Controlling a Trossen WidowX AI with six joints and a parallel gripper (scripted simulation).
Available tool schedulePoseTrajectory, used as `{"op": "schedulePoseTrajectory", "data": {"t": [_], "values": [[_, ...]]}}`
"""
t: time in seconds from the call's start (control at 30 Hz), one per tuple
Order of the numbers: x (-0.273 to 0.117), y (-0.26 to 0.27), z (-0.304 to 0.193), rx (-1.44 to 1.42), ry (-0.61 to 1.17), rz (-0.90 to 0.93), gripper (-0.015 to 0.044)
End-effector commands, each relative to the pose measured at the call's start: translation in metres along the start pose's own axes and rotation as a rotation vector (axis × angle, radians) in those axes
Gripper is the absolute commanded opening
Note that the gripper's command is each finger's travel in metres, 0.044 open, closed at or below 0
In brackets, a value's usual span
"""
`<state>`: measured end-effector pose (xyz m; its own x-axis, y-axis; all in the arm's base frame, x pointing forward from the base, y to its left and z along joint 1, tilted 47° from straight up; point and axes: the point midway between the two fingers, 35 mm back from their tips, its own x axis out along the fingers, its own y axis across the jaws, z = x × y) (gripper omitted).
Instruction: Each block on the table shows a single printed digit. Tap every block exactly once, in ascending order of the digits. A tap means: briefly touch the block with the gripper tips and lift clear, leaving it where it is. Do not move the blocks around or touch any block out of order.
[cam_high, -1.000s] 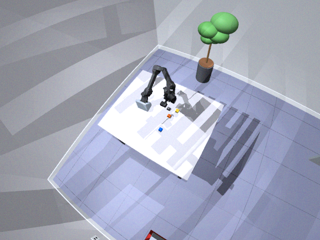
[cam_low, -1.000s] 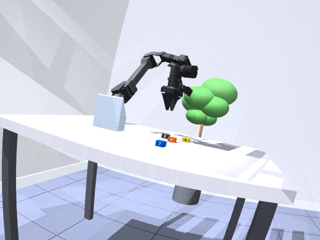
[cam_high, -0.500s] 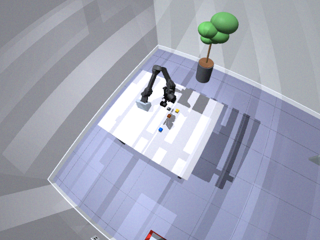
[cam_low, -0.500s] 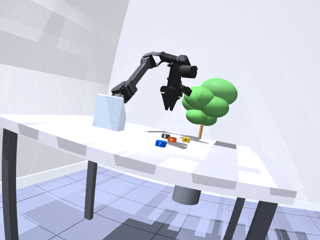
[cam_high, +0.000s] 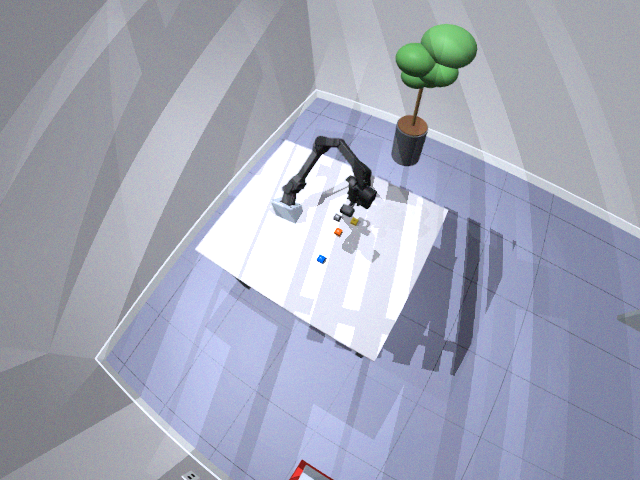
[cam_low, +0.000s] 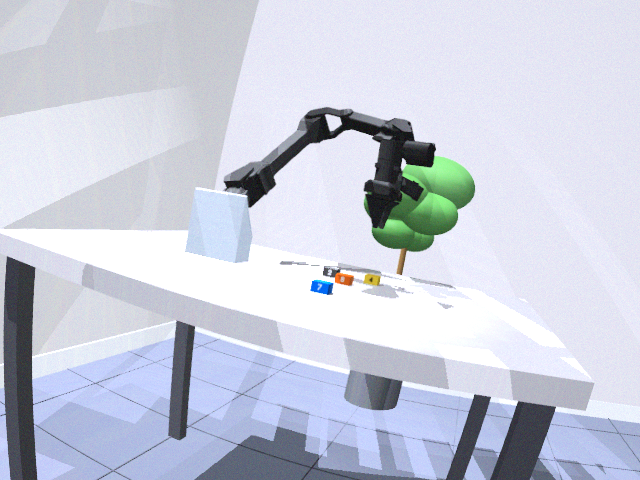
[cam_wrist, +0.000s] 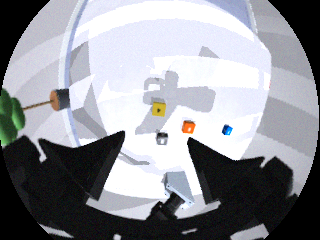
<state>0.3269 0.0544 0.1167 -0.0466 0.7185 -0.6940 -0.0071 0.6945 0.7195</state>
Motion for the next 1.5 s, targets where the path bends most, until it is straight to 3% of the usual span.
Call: {"op": "schedulePoseTrajectory", "data": {"t": [0.0,0.63,0.93,1.17,1.23,1.37,1.47], "values": [[0.001,0.005,0.01,0.01,-0.001,0.007,0.04],[0.0,0.004,0.009,0.011,-0.002,0.006,0.04],[0.0,-0.031,-0.08,0.015,0.002,0.004,0.04],[0.001,-0.033,-0.088,0.015,0.003,0.005,0.04],[0.012,-0.034,-0.086,0.015,0.002,0.002,0.0348],[0.072,-0.033,-0.086,0.014,0.001,0.005,0.0242],[0.082,-0.032,-0.088,0.014,0.002,0.008,0.0164]]}}
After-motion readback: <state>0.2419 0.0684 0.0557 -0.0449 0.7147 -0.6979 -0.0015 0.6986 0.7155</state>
